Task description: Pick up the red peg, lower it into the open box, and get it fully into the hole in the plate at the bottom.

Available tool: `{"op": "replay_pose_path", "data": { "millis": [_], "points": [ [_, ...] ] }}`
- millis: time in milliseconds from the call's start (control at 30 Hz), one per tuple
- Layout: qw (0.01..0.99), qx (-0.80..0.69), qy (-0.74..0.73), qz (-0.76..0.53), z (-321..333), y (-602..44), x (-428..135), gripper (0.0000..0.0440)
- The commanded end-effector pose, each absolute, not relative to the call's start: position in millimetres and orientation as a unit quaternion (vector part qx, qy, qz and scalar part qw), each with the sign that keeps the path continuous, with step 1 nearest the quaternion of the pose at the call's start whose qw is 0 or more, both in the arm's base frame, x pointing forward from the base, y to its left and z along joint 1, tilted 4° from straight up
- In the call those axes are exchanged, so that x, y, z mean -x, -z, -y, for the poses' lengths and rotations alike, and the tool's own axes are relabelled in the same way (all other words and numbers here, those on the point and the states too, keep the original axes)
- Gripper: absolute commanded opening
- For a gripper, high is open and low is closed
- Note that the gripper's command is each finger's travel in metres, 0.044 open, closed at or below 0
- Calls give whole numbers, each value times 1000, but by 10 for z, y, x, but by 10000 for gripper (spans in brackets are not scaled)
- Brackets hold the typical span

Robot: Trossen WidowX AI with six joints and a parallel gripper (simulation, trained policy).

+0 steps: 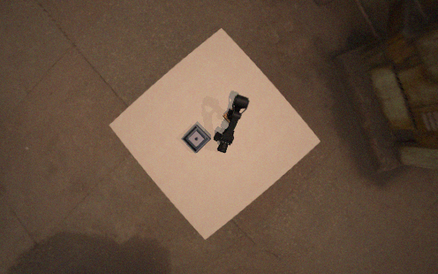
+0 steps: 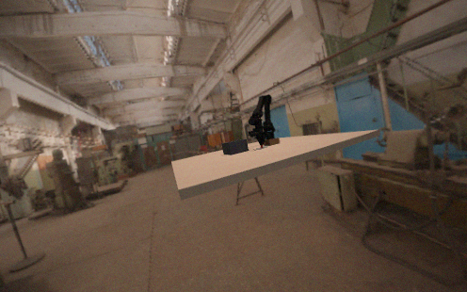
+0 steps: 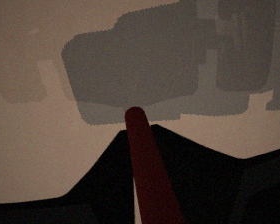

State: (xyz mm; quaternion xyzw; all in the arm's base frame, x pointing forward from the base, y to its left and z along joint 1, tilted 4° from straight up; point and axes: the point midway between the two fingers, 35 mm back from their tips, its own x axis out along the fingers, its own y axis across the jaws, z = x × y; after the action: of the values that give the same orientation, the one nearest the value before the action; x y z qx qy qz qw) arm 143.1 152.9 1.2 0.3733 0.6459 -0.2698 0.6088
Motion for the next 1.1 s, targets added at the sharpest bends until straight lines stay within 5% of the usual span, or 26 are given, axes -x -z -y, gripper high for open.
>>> {"op": "replay_pose_path", "data": {
  "millis": [0, 1067],
  "points": [
    [626, -371, 255, -636, -1552, -137, -1544, 0],
    [717, -365, 246, -540, -1071, -1084, -2614, 0]
  ]
}}
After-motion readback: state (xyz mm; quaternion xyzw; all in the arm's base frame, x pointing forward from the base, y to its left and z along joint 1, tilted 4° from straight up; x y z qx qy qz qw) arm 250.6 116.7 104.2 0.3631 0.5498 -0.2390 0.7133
